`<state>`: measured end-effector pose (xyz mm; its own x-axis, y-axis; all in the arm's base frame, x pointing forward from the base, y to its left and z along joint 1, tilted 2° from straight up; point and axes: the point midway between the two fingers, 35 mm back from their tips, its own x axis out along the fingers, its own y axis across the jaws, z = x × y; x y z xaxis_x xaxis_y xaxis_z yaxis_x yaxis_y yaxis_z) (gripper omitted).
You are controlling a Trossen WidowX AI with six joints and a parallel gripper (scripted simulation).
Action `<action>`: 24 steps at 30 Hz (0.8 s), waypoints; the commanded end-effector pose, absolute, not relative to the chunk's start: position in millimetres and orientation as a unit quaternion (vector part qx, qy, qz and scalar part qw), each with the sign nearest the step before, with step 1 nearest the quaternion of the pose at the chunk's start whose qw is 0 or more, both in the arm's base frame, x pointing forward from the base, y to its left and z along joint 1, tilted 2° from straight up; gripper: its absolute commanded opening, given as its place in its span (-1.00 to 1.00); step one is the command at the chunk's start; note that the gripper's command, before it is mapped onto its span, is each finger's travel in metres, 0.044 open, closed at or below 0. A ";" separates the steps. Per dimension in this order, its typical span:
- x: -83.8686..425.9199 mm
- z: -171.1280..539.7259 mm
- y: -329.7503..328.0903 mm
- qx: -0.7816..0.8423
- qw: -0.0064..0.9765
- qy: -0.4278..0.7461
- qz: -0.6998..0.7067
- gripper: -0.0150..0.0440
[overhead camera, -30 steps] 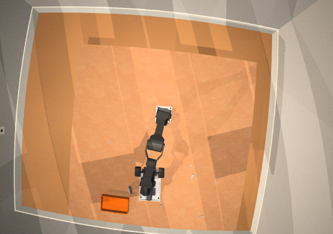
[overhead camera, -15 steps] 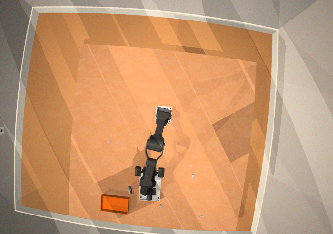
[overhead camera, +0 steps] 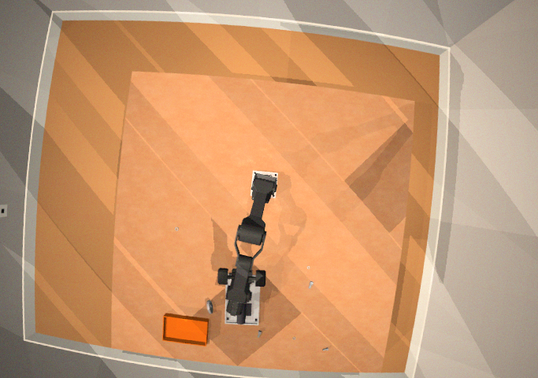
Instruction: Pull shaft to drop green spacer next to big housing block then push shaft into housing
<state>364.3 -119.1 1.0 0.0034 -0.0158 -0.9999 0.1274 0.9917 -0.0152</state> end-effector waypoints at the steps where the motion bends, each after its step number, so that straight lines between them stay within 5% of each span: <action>1: 363.7 1.8 -118.8 0.038 0.708 0.704 -0.049 -0.49; 24: 361.2 1.7 -118.5 0.038 0.707 0.704 -0.049 -0.49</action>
<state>361.7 -118.7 0.9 0.0033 -0.0158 -0.9999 0.1274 0.9917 -0.0152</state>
